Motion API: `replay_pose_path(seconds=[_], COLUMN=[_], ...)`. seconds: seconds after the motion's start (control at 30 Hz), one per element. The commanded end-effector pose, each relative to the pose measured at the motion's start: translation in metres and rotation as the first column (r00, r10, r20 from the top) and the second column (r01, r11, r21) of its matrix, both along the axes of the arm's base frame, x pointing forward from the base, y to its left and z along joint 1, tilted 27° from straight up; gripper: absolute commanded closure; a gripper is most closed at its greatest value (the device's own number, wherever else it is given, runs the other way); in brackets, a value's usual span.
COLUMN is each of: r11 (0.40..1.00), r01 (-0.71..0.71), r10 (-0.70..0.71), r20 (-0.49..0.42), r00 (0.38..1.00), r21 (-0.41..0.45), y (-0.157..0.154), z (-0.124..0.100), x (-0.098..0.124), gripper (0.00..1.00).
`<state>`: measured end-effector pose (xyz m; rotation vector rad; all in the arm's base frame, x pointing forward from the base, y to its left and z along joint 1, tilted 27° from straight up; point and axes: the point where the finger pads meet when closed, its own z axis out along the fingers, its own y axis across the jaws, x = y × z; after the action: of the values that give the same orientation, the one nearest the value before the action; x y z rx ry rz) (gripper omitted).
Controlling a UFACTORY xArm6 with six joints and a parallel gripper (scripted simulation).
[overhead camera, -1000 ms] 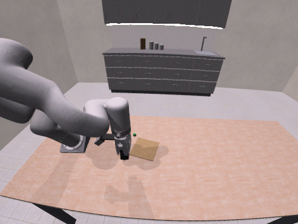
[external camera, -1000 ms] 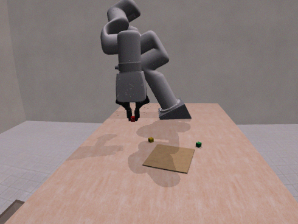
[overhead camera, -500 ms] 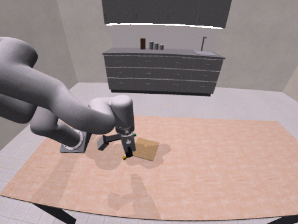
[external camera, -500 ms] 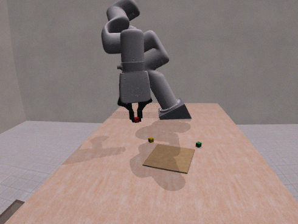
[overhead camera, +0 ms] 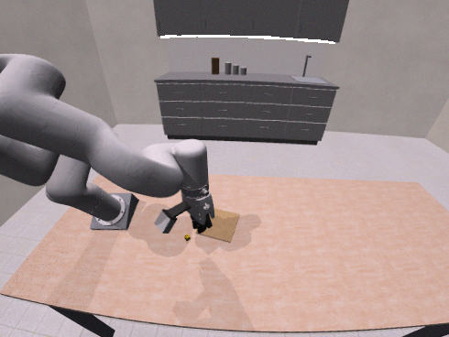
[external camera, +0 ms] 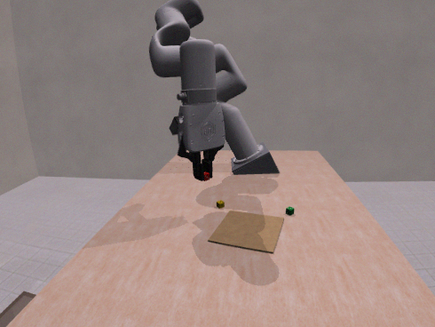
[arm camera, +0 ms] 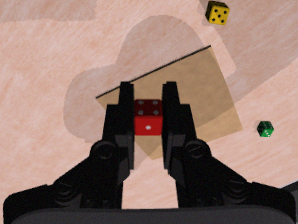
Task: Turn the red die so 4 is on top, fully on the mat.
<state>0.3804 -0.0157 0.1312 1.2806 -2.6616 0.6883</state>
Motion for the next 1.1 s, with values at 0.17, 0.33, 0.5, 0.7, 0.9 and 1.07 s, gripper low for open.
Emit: replay_pose_path(seconds=[0.17, 0.33, 0.5, 0.7, 0.9, 1.07], r11=[0.961, 0.921, 0.865, 0.779, 0.674, 0.584], r01=[-0.278, -0.389, -0.501, -0.625, -0.733, -0.801], r10=[0.274, 0.382, 0.489, 0.604, 0.702, 0.762], r20=[-0.148, -0.206, -0.264, -0.33, -0.391, -0.431], r00=[0.95, 0.901, 0.831, 0.725, 0.595, 0.484], r21=[0.0, 0.008, 0.025, 0.054, 0.095, 0.132], y=[0.011, 0.017, 0.022, 0.029, 0.036, 0.042], z=[-0.005, -0.007, -0.009, -0.013, -0.016, -0.019], x=[0.009, 0.013, 0.017, 0.022, 0.026, 0.03], gripper=[0.89, 0.89, 0.89, 0.89, 0.89, 0.89])
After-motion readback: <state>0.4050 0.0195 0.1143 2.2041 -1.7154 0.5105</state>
